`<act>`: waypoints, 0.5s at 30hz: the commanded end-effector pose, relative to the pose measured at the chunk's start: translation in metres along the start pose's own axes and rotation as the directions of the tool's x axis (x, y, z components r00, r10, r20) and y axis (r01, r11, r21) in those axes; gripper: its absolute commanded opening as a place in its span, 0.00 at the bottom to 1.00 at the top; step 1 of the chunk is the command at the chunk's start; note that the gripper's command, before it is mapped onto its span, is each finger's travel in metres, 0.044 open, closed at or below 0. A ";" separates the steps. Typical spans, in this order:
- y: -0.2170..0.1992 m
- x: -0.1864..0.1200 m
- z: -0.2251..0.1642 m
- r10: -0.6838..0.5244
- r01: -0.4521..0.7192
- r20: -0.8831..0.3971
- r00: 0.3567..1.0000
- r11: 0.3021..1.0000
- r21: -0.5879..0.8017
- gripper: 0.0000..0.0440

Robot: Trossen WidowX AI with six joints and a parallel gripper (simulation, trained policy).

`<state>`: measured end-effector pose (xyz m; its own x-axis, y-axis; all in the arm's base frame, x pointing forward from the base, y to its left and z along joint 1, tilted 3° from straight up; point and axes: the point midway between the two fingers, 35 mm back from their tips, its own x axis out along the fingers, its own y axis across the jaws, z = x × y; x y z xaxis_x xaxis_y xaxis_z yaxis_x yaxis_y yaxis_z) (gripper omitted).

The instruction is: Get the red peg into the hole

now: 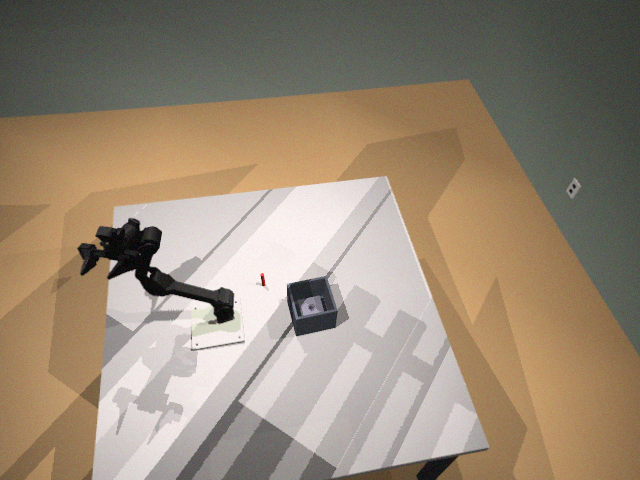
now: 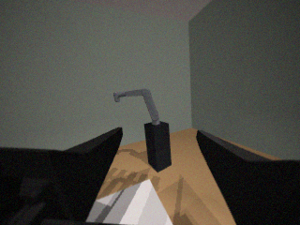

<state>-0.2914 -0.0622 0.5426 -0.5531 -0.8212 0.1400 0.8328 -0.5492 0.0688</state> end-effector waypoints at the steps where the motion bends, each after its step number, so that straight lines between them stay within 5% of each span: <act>1: 0.001 -0.002 0.002 -0.003 0.003 0.006 1.000 1.000 -0.010 0.96; 15: 0.022 -0.032 0.041 -0.101 0.098 0.180 0.978 0.995 0.027 0.98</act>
<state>-0.2603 -0.0439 0.5767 -0.6162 -0.7339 0.2858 0.7813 -0.6155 0.1040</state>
